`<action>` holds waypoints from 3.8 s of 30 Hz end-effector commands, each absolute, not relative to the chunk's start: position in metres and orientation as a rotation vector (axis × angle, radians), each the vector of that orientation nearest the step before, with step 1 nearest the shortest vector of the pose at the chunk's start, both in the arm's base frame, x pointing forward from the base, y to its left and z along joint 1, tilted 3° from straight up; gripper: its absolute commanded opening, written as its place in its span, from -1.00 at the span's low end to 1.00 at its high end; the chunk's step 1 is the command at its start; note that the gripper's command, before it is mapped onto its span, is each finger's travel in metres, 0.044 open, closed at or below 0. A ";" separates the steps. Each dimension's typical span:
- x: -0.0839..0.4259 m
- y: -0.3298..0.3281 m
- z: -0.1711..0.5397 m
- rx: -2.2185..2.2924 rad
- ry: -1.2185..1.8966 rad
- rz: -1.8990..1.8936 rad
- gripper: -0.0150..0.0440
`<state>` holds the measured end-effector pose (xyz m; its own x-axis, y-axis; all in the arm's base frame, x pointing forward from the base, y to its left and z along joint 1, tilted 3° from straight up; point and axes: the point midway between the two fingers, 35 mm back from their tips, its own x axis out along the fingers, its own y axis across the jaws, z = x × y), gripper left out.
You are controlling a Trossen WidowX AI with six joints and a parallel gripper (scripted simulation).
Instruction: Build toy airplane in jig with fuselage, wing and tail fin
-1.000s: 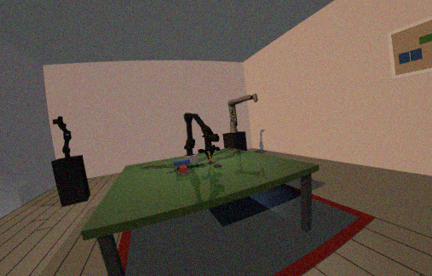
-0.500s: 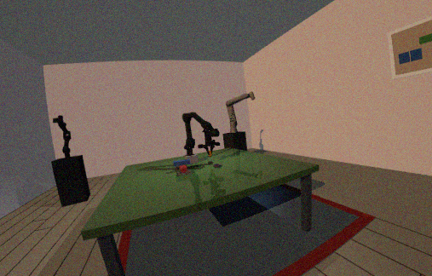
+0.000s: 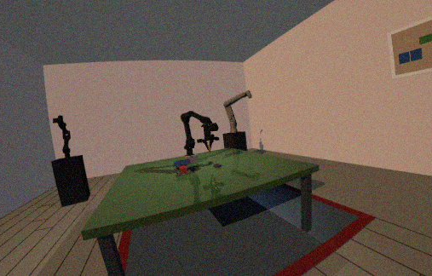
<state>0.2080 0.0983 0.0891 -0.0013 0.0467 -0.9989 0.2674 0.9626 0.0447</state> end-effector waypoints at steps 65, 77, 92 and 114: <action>0.279 -0.022 0.094 0.238 1.568 -0.174 -0.49; 0.283 -0.055 0.088 0.224 1.578 -0.173 -0.49; 0.289 -0.098 0.078 0.220 1.572 -0.169 -0.49; 0.285 -0.164 0.061 0.213 1.563 -0.165 -0.49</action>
<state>0.2862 -0.1522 0.0643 0.0023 0.0347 -0.9994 0.2426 0.9695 0.0342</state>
